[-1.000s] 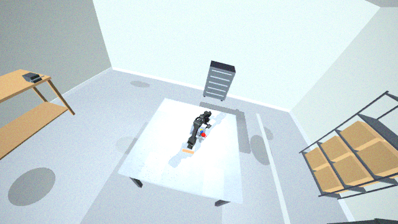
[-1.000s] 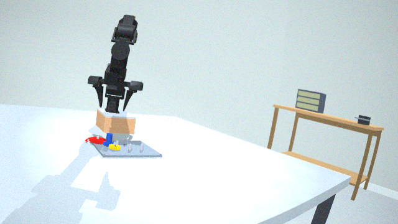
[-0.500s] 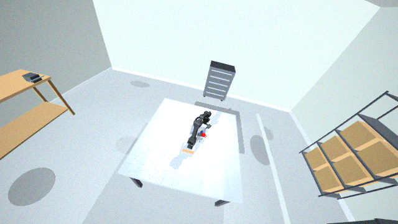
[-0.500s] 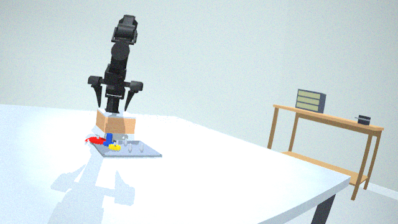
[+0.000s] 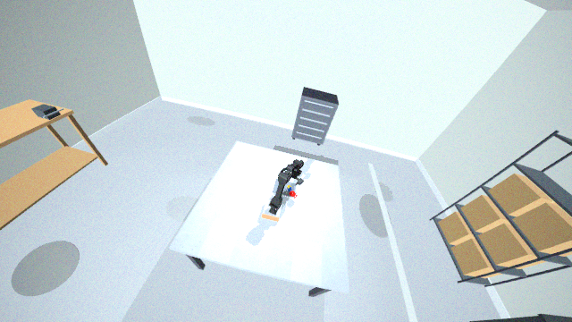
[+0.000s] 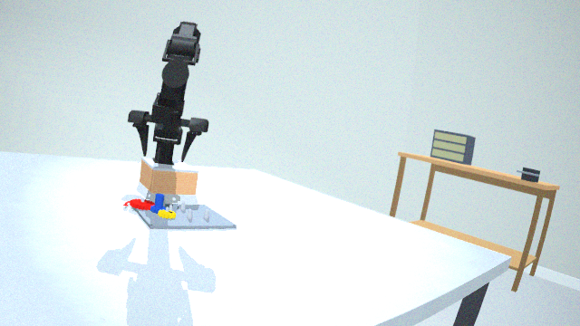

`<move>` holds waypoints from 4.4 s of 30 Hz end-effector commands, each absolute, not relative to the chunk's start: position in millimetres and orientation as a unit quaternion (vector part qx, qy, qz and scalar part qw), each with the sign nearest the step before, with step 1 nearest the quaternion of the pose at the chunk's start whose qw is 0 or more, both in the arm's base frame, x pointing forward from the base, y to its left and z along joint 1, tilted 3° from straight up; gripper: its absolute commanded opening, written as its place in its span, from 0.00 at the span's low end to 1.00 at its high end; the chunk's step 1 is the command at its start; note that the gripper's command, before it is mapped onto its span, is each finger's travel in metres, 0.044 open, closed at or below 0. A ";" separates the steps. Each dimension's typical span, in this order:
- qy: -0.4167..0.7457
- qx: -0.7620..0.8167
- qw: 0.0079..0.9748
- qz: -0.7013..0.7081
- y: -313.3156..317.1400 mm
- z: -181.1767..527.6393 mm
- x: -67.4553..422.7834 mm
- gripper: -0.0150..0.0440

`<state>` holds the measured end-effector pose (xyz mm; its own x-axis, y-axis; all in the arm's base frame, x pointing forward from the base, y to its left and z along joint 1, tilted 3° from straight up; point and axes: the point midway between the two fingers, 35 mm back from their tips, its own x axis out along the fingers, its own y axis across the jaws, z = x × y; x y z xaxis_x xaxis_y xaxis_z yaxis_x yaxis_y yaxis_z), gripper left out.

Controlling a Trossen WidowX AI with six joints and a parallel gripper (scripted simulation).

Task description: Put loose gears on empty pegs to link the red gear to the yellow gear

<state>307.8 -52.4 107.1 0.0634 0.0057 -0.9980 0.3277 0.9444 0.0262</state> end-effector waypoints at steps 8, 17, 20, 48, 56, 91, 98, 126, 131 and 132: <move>0.675 0.124 0.719 -0.113 -52.5 107.9 307.6 1.00; 0.676 0.126 0.717 -0.111 -1.1 112.6 312.0 1.00; 0.677 0.127 0.716 -0.110 43.6 116.8 308.8 1.00; 0.681 0.133 0.713 -0.105 271.9 143.7 148.4 1.00; 0.681 0.133 0.713 -0.105 271.9 143.7 148.4 1.00; 0.681 0.133 0.713 -0.105 271.9 143.7 148.4 1.00; 0.681 0.133 0.713 -0.105 271.9 143.7 148.4 1.00; 0.681 0.133 0.713 -0.105 271.9 143.7 148.4 1.00; 0.681 0.133 0.713 -0.105 271.9 143.7 148.4 1.00; 0.681 0.133 0.713 -0.105 271.9 143.7 148.4 1.00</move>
<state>148.5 272.3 142.9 0.0499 0.0316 -0.9983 0.3247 0.9447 0.0461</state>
